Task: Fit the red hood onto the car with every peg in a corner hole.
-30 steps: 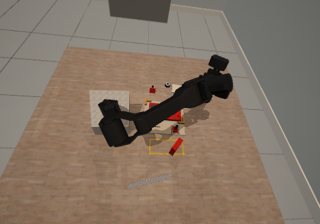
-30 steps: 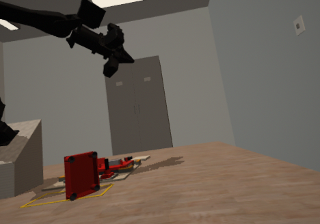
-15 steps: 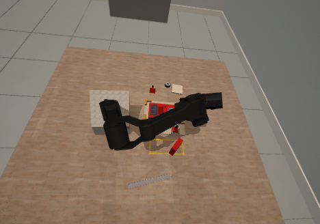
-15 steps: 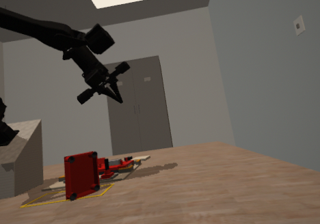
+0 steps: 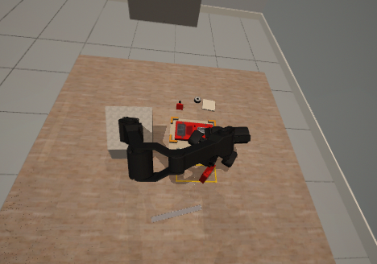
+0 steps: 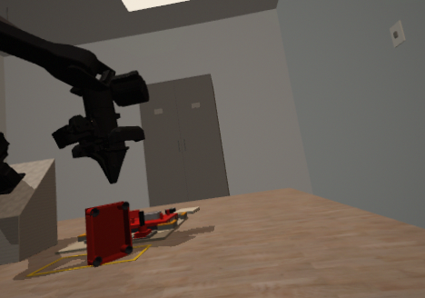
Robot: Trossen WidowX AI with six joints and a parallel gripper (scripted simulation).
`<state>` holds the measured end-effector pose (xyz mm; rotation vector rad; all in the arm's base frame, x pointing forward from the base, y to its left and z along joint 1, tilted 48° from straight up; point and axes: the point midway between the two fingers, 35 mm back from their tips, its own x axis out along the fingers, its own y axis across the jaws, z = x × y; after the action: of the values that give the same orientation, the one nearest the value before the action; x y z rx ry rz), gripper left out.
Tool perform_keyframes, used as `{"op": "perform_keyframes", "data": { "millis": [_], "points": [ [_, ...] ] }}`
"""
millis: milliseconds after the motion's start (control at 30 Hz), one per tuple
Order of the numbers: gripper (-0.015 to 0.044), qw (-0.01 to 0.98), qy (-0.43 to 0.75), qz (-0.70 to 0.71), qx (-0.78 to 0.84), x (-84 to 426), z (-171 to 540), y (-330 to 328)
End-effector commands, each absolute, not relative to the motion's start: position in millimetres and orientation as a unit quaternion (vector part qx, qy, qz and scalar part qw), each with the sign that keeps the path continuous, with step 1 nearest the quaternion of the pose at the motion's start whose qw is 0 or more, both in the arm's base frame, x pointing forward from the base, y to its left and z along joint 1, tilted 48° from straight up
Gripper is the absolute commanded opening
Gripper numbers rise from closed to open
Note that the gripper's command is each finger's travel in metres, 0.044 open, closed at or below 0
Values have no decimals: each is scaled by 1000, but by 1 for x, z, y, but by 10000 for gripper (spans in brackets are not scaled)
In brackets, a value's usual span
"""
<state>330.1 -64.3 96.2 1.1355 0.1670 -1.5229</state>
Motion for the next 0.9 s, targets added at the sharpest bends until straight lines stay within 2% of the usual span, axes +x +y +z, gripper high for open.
{"op": "perform_keyframes", "data": {
  "millis": [0,867],
  "points": [
    [0,552,15,-680,482,316,98,-82],
    [0,553,14,-680,482,319,68,-116]
  ]
}}
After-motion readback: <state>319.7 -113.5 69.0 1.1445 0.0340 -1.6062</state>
